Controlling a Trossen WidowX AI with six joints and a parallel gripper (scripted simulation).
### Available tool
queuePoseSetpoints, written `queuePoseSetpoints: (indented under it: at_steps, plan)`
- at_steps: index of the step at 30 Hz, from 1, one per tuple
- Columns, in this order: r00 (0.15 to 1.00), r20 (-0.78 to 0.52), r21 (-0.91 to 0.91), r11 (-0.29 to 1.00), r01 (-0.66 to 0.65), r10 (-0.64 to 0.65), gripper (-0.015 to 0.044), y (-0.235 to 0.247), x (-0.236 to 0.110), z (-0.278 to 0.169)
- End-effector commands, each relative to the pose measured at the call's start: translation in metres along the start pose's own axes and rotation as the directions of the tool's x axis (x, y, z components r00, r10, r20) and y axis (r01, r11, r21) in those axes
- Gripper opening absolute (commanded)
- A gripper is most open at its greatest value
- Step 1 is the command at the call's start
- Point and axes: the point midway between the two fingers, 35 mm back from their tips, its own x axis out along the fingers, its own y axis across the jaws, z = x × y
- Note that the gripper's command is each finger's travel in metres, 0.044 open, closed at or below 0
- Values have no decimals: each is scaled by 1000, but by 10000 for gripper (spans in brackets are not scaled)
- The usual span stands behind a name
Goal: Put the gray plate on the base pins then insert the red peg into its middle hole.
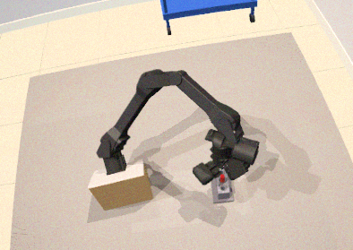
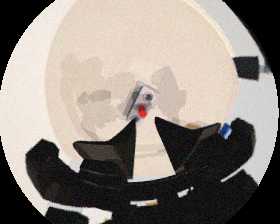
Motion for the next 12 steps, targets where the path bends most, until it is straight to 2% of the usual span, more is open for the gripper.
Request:
queuePoseSetpoints:
  at_steps: [1,12]
  plan:
    - [1000,3,-5,1000,2,-2,150,0,-4,0]
    - [1000,3,-4,1000,2,-2,150,0,-11,-1]
